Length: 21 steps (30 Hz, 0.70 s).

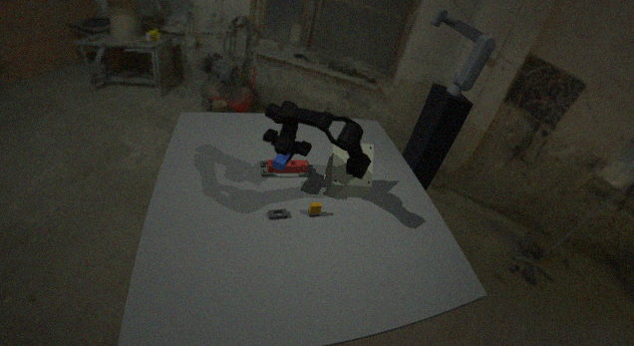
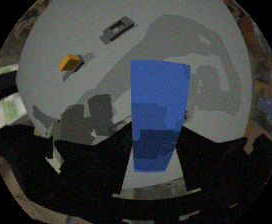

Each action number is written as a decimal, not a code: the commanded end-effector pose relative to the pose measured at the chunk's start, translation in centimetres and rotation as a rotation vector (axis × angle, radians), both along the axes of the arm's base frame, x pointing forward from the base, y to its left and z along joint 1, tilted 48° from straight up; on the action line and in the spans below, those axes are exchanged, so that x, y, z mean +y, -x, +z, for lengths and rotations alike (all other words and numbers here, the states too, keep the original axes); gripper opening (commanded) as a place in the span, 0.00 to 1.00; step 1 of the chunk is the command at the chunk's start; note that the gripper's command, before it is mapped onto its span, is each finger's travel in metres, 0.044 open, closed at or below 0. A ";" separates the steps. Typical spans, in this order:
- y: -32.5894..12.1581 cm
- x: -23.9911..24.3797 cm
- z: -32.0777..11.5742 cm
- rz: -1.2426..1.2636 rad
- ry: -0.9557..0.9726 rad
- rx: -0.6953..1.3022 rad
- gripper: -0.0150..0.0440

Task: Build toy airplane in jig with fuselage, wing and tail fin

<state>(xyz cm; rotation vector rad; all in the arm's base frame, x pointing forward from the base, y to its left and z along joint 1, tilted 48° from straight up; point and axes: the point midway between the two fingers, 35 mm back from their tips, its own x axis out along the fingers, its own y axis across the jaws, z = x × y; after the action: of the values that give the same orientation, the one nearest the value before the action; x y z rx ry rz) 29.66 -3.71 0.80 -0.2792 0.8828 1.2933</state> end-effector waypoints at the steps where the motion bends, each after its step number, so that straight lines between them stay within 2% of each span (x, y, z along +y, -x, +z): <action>1: 0.8 -0.7 -1.4 0.056 -0.001 -0.043 0.25; 21: 4.2 -3.0 -6.3 0.307 -0.018 -0.299 0.25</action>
<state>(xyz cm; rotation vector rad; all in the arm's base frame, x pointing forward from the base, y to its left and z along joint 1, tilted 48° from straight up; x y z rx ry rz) 26.36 -6.50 -4.45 -0.5600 0.6262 1.4624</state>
